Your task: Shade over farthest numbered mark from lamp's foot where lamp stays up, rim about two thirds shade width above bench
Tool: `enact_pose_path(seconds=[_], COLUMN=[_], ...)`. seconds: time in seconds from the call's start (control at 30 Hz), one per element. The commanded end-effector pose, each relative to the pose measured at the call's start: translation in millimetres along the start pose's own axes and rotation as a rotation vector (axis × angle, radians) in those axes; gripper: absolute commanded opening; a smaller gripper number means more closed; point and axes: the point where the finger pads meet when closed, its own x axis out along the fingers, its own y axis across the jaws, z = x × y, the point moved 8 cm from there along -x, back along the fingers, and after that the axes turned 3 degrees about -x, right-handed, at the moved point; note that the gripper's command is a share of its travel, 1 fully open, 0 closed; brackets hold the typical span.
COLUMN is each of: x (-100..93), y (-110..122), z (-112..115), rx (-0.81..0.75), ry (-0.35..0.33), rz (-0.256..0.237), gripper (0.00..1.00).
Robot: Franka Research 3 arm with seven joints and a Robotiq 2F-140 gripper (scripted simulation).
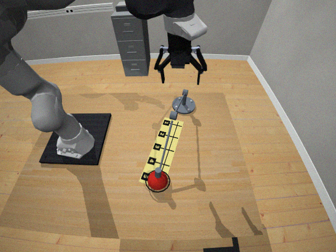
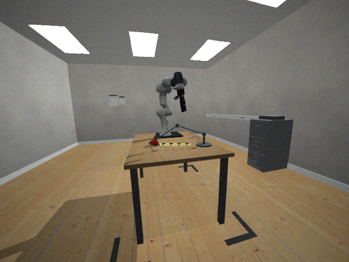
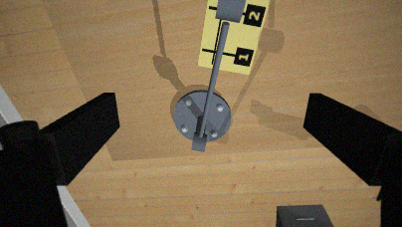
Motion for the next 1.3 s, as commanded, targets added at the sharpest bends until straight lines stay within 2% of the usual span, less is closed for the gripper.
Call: enact_pose_path(seconds=[0.0,0.2,0.83,1.27], x=[2.7,1.7,5.4,49.2], y=[2,-1,1,4], z=[1,8,4,0], rx=[0.07,0.078,0.163,0.163], ry=[0.05,0.106,0.139,0.139], rz=[0.025,0.033,0.066,0.066], gripper=[1.0,1.0,1.0,1.0])
